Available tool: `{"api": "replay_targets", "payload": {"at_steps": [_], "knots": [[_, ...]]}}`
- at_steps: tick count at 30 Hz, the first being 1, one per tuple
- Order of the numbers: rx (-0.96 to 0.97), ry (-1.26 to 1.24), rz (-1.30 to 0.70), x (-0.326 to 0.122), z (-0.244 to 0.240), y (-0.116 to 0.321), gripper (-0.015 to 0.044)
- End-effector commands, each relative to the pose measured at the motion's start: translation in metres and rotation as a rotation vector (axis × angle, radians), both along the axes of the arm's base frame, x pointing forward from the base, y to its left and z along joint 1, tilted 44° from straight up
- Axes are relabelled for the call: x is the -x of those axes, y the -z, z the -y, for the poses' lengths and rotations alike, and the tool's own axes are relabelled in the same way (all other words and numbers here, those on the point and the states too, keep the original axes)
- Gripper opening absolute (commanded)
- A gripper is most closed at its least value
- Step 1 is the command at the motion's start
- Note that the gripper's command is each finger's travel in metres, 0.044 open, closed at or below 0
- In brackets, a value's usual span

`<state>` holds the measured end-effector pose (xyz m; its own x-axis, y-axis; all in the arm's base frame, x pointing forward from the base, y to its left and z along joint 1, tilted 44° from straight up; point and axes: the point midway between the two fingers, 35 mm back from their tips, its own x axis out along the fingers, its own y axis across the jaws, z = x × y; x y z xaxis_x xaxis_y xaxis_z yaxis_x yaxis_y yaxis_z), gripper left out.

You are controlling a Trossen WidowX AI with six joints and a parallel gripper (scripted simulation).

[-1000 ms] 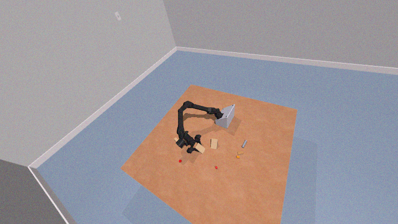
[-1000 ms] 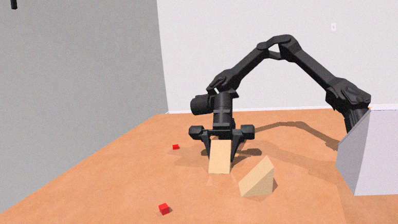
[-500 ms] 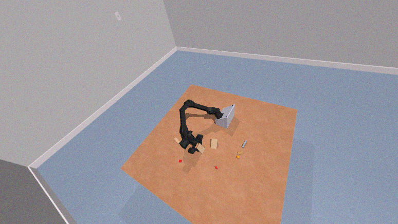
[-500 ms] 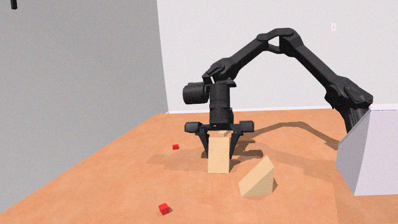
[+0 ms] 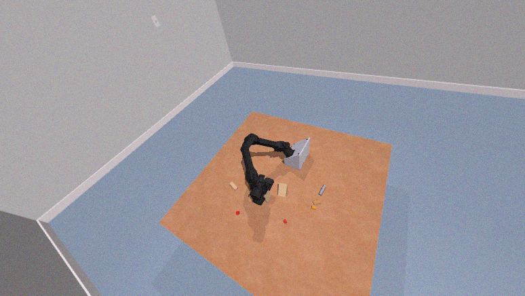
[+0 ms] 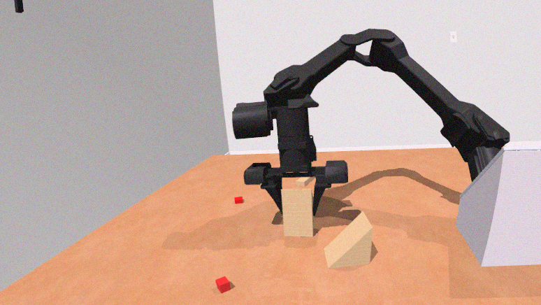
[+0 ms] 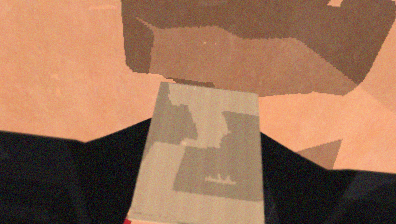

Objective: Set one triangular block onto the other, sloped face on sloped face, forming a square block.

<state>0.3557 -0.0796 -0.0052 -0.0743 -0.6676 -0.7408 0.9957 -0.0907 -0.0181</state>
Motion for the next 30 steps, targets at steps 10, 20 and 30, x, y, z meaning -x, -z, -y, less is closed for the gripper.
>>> {"api": "replay_targets", "payload": {"at_steps": [10,20,30], "knots": [[0.321,-0.005,-0.024,-0.003,-0.021,0.013,0.0000],[0.583,-0.009,-0.047,-0.003,-0.033,0.028,0.0000],[0.552,-0.006,-0.059,-0.001,-0.031,0.027,0.0210]]}}
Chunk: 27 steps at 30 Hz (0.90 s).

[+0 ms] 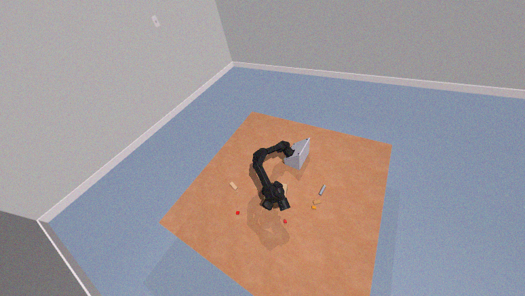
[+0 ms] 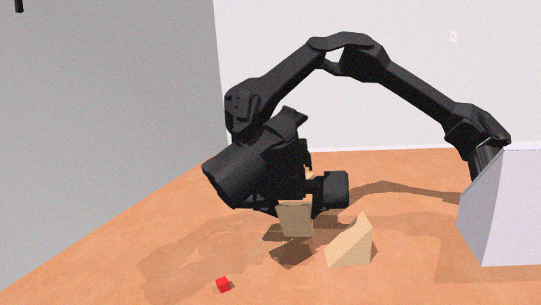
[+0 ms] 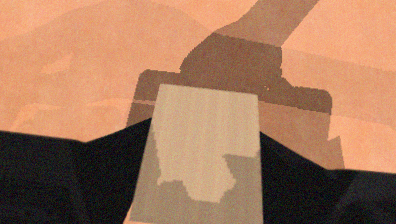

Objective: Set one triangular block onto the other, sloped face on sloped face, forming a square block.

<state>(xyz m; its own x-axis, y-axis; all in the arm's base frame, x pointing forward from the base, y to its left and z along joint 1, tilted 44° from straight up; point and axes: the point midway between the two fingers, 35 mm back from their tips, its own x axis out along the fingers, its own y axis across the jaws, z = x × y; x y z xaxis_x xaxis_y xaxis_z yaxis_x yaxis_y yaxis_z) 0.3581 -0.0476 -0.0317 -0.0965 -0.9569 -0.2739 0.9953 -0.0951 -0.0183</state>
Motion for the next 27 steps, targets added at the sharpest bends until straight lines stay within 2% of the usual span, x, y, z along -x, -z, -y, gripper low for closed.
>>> {"api": "replay_targets", "payload": {"at_steps": [1,9,20,27], "knots": [[-0.003,0.002,-0.007,0.001,0.001,0.000,0.0236],[-0.003,0.002,-0.007,0.001,0.001,0.000,0.0440],[-0.005,-0.001,-0.008,0.001,-0.001,-0.002,0.0440],[-0.104,-0.143,-0.065,-0.003,-0.066,-0.073,0.0440]]}}
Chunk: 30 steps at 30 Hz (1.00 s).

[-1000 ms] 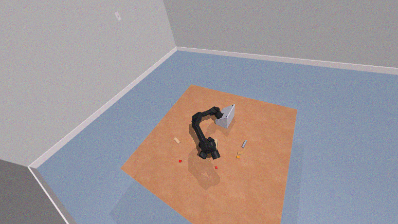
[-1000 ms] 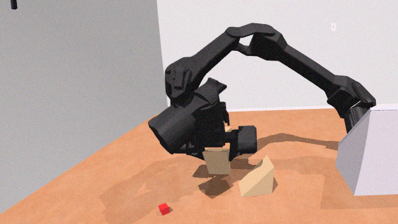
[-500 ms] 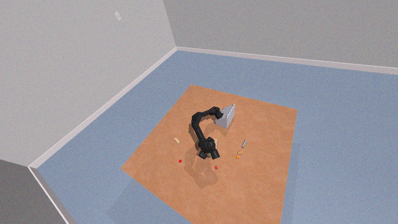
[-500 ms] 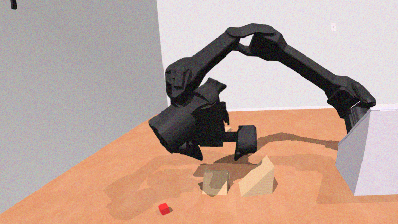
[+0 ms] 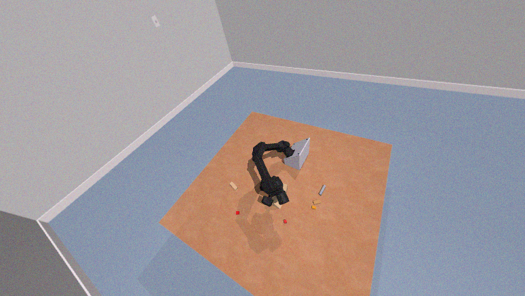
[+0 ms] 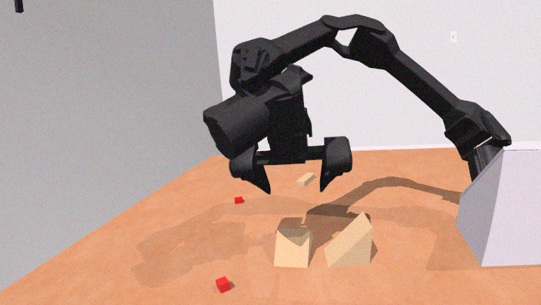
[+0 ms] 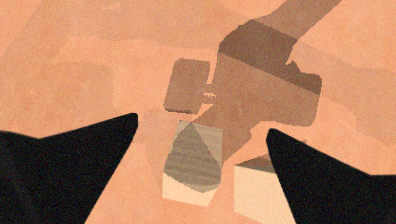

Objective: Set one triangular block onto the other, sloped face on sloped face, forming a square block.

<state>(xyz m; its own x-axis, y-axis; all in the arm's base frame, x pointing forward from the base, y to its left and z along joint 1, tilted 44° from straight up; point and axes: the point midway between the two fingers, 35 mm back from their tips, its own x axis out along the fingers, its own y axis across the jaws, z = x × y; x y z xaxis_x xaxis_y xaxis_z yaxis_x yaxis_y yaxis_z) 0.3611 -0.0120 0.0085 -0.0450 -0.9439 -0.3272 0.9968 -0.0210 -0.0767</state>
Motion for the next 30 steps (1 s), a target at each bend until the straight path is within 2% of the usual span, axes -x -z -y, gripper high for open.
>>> {"api": "replay_targets", "payload": {"at_steps": [1,6,14,21,24,30], "knots": [[-0.049,-0.075,-0.011,0.000,-0.032,-0.035,0.0440],[-0.055,-0.080,-0.031,-0.002,-0.029,-0.032,0.0440],[-0.319,-0.191,-0.622,0.012,-0.001,-0.022,0.0440],[-0.598,-0.464,-1.057,0.020,0.016,-0.015,0.0440],[-0.703,-0.626,-1.200,0.022,0.021,-0.013,0.0440],[-0.810,-0.868,-1.340,0.022,0.028,-0.011,0.0440]]}}
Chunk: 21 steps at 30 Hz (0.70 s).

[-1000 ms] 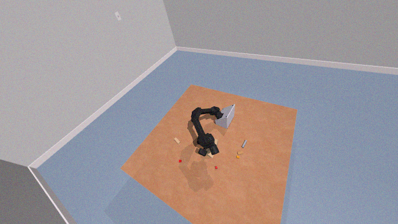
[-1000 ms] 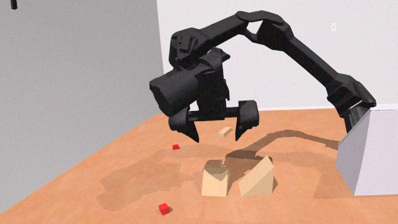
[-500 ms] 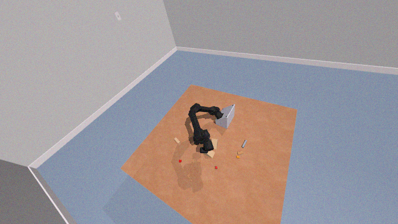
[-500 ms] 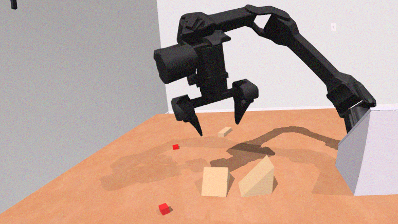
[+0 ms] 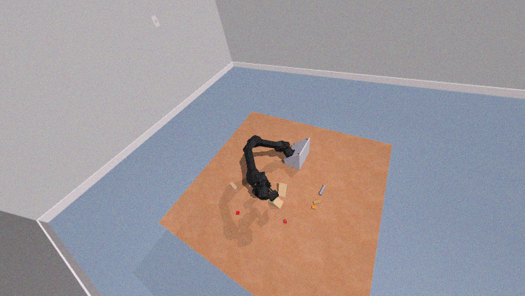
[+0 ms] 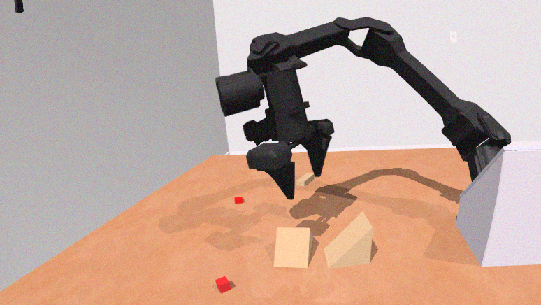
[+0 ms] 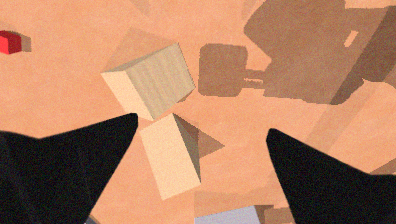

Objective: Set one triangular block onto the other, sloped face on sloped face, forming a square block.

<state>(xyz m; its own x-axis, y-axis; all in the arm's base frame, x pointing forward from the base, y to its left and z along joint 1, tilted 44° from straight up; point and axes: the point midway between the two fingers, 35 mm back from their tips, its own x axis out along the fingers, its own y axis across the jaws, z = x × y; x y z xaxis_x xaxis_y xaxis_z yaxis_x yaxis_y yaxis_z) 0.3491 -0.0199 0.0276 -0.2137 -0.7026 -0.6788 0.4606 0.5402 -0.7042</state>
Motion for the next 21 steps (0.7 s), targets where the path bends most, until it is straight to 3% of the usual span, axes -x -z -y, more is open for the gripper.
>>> {"api": "replay_targets", "payload": {"at_steps": [1,11,21], "knots": [[-0.434,-0.415,-0.387,0.010,0.021,0.008,0.0440],[-0.677,-0.825,-0.522,0.007,0.030,0.007,0.0440],[-0.802,-1.314,-0.590,0.000,0.039,0.002,0.0440]]}}
